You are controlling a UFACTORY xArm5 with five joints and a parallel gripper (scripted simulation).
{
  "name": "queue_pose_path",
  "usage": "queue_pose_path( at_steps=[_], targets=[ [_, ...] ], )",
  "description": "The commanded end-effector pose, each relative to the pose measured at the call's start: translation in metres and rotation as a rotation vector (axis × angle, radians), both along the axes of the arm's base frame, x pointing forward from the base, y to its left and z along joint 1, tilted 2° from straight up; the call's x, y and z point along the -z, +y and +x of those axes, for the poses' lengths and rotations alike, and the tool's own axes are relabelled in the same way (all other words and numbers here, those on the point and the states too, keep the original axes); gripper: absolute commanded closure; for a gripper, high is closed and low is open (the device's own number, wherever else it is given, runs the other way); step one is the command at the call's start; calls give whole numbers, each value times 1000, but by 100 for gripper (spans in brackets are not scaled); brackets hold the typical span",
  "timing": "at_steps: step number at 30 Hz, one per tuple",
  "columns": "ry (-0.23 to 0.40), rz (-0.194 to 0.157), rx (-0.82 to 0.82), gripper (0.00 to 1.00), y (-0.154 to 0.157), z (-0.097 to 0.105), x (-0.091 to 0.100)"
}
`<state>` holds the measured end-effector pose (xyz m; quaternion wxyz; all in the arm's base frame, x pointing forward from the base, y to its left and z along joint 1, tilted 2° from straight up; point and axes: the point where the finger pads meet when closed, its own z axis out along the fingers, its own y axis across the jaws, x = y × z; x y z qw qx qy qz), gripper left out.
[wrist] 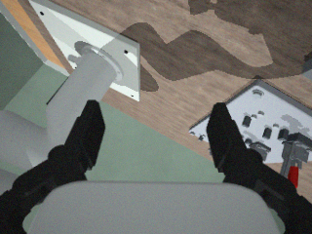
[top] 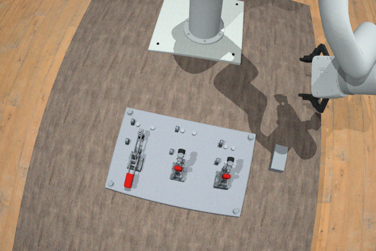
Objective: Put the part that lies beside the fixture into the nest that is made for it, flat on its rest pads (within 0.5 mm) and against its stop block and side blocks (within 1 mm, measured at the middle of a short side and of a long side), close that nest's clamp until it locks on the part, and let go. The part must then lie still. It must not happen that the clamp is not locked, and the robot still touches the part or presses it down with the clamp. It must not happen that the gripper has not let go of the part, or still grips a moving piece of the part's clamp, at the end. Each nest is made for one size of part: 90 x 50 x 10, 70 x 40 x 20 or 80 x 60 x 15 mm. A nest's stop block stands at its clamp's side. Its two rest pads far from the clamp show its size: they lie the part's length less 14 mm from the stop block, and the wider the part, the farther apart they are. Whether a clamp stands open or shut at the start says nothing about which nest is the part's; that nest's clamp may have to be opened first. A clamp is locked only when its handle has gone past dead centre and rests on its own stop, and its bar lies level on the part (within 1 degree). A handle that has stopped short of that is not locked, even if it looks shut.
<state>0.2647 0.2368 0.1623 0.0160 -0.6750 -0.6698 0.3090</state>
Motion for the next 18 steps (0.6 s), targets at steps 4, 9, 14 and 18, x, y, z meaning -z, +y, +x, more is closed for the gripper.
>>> queue_pose_path(
  at_steps=[4,9,14,18],
  targets=[
    [-133,-6,221,0,-19,26,-5],
    [-197,-14,343,0,-30,39,-7],
    [-267,-23,485,0,-44,53,-10],
    [-306,-28,568,0,-53,61,-12]
  ],
)
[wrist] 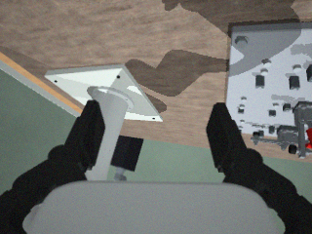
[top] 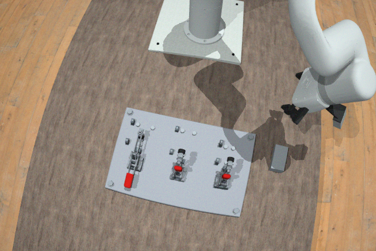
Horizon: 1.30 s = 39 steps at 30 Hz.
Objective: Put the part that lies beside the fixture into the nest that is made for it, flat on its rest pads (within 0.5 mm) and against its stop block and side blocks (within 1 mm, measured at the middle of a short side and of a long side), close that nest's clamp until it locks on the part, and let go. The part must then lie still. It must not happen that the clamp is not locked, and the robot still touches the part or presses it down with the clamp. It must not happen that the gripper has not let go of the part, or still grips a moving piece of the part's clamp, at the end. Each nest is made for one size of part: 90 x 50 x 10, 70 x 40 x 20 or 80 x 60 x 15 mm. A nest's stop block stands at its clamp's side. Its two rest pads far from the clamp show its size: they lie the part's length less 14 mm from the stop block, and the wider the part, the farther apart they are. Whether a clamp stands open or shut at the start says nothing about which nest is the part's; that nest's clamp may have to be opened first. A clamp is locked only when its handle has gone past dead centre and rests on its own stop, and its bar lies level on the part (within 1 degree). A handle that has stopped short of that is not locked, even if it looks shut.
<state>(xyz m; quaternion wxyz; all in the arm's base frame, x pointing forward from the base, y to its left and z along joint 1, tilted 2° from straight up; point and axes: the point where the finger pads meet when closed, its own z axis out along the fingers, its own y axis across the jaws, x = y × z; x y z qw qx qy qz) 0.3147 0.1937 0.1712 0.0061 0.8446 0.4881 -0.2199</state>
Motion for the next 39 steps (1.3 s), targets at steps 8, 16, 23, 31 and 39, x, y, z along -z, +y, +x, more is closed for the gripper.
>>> queue_pose_path(
  at_steps=[8,16,23,31,39],
  targets=[
    [-159,-11,335,0,-35,31,-9],
    [-252,-19,562,0,-61,49,-16],
    [-319,-23,741,0,-82,61,-22],
    [-401,-26,974,0,-112,74,-30],
    [-462,-25,1159,0,-136,83,-37]
  ],
)
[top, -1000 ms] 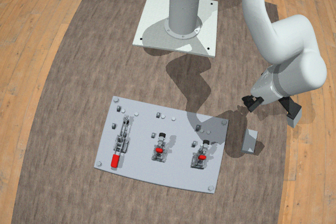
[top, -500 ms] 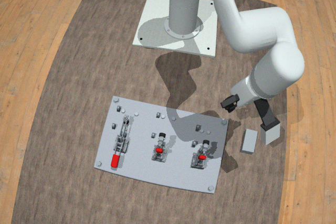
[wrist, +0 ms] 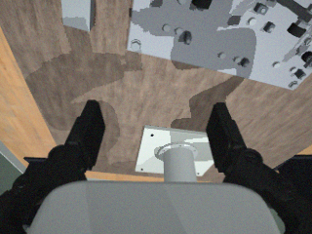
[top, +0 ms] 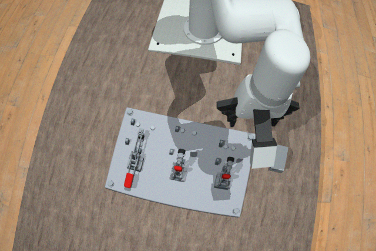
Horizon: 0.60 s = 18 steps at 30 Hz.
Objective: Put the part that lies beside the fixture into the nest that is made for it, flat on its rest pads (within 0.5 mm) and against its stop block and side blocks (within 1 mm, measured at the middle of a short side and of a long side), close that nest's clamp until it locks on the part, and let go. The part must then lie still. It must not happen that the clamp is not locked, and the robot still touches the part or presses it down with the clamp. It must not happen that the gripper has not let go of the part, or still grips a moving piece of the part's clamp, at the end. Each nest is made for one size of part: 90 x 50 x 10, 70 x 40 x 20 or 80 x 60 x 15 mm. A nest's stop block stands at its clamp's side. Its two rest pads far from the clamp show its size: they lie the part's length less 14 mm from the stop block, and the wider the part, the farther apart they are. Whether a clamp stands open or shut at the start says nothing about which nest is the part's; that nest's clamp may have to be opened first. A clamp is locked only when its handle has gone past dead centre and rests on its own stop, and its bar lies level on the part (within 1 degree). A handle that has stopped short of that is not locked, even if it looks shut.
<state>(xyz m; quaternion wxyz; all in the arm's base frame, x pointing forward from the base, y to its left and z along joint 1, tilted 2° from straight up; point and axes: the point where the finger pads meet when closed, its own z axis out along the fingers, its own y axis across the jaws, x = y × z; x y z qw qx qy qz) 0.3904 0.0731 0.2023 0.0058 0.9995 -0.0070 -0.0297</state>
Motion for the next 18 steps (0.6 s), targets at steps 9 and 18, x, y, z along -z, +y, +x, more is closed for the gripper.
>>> queue_pose_path(
  at_steps=[9,18],
  targets=[
    [-84,10,212,0,-28,10,-10],
    [-84,10,212,0,-28,10,-10]
  ],
)
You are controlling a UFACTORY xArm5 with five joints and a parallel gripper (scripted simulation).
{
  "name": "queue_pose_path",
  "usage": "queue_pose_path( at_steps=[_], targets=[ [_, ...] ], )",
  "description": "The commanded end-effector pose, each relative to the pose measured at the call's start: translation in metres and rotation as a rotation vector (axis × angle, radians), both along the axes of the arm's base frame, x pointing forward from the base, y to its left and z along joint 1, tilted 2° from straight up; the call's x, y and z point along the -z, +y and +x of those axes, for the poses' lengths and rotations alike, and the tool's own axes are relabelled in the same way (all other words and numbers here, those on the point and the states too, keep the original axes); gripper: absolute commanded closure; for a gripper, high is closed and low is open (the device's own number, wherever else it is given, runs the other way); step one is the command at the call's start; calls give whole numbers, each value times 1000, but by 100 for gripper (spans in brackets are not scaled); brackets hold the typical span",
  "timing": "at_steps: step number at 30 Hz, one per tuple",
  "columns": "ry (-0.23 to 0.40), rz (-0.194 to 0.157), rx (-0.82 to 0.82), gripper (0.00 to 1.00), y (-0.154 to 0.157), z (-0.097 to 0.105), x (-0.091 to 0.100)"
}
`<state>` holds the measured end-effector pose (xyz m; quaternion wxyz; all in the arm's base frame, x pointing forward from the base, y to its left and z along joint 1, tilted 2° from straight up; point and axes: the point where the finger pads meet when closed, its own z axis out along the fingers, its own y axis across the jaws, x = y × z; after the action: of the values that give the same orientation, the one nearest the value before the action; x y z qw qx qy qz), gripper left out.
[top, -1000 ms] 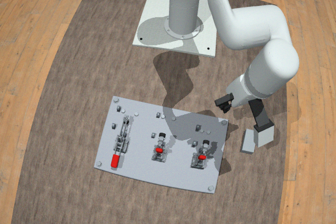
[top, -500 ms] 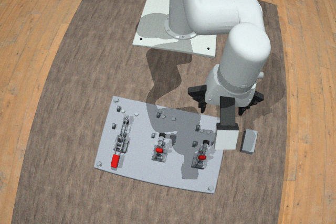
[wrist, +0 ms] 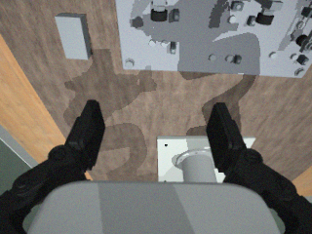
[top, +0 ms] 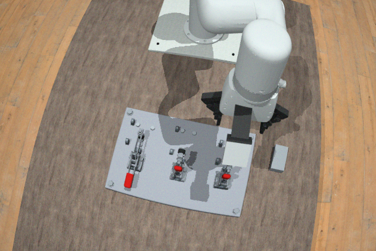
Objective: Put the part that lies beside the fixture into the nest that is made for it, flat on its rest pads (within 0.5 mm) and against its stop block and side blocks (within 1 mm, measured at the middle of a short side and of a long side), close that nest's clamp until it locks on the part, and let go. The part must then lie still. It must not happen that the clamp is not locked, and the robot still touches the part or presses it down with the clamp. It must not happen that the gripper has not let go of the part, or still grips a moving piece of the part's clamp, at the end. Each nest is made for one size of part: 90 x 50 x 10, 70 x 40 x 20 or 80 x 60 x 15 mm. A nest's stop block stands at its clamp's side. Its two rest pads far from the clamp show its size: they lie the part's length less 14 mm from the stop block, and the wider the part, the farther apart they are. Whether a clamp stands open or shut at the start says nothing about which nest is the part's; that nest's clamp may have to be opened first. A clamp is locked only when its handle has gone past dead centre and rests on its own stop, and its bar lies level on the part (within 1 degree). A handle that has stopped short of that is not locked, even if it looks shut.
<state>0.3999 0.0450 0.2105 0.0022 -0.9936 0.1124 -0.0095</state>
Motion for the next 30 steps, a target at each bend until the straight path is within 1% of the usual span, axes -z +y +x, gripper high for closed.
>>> queue_pose_path(
  at_steps=[1,5,6,30],
  targets=[
    [-4,1,1,0,0,1,-2],
    [-4,1,1,0,0,1,-2],
    [-4,1,1,100,0,1,-2],
    [-4,1,1,100,0,1,-2]
  ],
)
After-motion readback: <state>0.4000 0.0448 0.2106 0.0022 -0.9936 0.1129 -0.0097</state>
